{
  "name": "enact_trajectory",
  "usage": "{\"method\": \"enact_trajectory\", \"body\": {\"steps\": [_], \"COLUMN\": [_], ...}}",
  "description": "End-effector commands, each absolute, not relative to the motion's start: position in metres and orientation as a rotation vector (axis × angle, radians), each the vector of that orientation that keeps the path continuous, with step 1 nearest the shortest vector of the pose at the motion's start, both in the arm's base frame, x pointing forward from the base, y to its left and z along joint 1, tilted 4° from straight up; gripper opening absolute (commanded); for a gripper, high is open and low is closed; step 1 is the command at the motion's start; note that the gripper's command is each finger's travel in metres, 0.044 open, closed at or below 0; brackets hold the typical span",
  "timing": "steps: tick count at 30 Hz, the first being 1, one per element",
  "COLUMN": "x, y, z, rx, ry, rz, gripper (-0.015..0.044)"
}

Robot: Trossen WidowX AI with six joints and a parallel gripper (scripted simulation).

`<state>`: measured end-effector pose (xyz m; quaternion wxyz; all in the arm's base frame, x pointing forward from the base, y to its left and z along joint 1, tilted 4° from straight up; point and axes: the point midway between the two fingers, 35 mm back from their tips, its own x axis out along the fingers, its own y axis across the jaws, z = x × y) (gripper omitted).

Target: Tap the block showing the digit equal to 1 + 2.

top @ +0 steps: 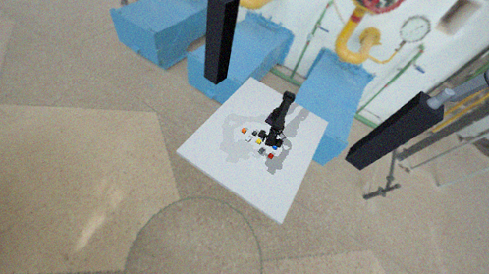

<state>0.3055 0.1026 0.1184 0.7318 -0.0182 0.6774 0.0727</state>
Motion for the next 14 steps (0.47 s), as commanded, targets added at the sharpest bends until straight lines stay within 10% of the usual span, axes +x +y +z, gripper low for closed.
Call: {"method": "enact_trajectory", "body": {"steps": [1,14], "x": [0.283,0.214], "y": [0.145,0.216], "z": [0.135,0.164], "rx": [-0.034,-0.022], "ry": [1.491,1.498], "rz": [0.146,0.124], "gripper": [0.04,0.04]}}
